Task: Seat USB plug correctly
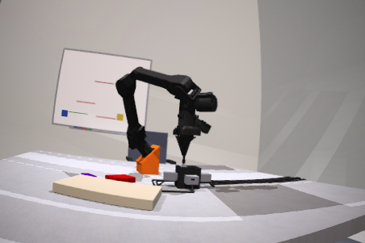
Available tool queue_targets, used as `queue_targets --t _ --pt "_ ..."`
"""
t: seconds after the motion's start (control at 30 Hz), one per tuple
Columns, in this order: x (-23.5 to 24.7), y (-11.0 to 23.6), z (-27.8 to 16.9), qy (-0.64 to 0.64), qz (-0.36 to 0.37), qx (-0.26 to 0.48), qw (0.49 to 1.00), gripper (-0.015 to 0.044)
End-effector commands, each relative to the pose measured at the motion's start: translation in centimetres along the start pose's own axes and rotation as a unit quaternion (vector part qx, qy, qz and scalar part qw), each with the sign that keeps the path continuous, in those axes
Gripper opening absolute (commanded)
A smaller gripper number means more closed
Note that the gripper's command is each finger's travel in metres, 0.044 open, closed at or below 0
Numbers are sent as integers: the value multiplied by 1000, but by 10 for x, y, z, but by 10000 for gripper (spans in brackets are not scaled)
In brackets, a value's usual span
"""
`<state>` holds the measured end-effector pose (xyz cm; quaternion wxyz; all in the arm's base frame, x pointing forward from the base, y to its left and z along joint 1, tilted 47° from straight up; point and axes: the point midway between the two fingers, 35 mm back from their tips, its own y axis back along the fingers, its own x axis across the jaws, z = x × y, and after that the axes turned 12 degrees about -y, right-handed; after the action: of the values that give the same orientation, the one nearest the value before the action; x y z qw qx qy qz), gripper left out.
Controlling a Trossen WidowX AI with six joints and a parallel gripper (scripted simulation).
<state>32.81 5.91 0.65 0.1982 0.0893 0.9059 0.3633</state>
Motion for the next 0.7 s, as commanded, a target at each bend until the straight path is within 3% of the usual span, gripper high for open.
queue_targets --t 0.0,0.67 --pt "0 -1 -1 3 -2 1 1000 0" --pt "0 -3 -1 3 -2 1 1000 0"
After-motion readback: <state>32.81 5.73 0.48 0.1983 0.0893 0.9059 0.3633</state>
